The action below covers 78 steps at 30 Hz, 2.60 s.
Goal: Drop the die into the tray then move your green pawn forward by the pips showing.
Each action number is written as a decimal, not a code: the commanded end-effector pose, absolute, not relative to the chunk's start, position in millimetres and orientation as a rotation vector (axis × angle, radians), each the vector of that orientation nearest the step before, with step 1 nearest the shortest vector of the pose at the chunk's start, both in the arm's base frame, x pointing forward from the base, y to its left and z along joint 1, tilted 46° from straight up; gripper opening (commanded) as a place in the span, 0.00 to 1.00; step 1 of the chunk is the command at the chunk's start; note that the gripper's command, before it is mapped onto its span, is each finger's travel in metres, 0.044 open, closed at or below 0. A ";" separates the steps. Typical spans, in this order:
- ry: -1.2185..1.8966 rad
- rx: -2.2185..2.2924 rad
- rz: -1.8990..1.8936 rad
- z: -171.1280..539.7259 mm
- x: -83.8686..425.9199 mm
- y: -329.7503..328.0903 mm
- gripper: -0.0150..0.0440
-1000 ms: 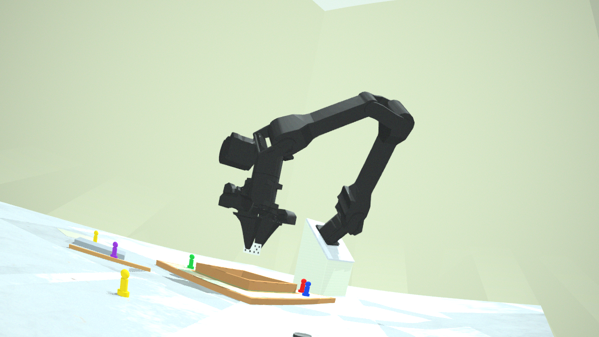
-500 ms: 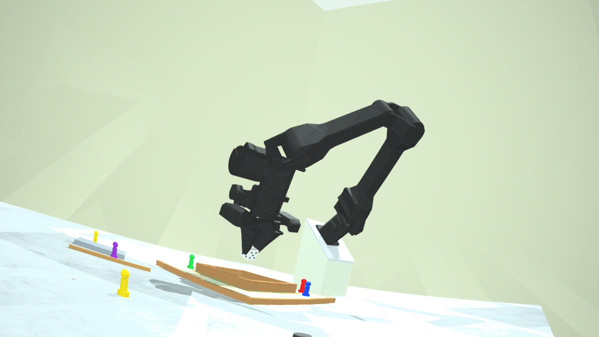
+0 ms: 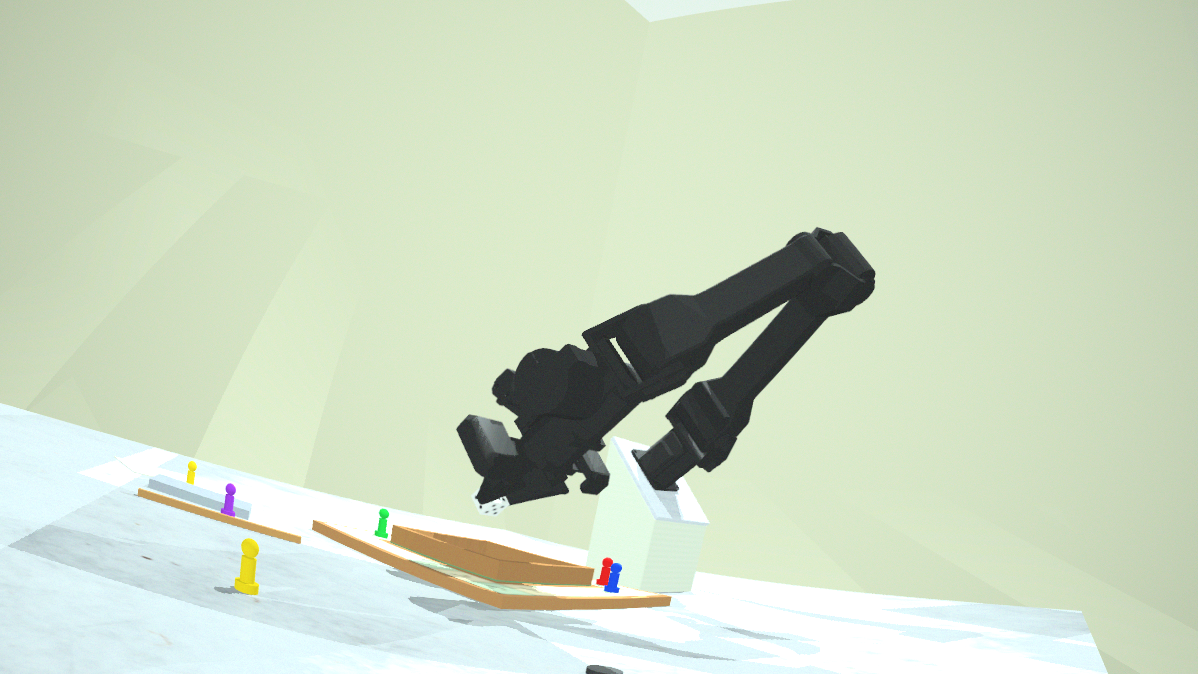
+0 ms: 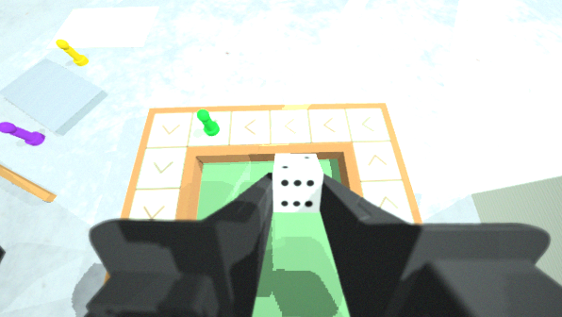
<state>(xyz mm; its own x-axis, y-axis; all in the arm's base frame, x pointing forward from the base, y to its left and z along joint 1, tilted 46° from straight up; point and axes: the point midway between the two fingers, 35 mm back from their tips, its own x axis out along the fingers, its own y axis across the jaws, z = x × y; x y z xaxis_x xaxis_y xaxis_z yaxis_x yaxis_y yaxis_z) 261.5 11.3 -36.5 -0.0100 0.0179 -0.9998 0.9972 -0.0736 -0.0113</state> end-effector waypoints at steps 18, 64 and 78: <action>1.118 1.255 -1.272 8.3 274.8 7.7 0.25; 1.665 1.323 -0.145 -35.2 297.8 -31.7 0.60; 1.246 0.337 0.829 -98.2 337.0 -67.2 0.59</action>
<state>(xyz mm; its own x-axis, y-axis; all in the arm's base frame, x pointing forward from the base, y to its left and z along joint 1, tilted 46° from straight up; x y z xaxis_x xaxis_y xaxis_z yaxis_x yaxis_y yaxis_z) 317.4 -48.6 -58.7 0.0672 0.6909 -0.7198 0.3285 0.6659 0.6698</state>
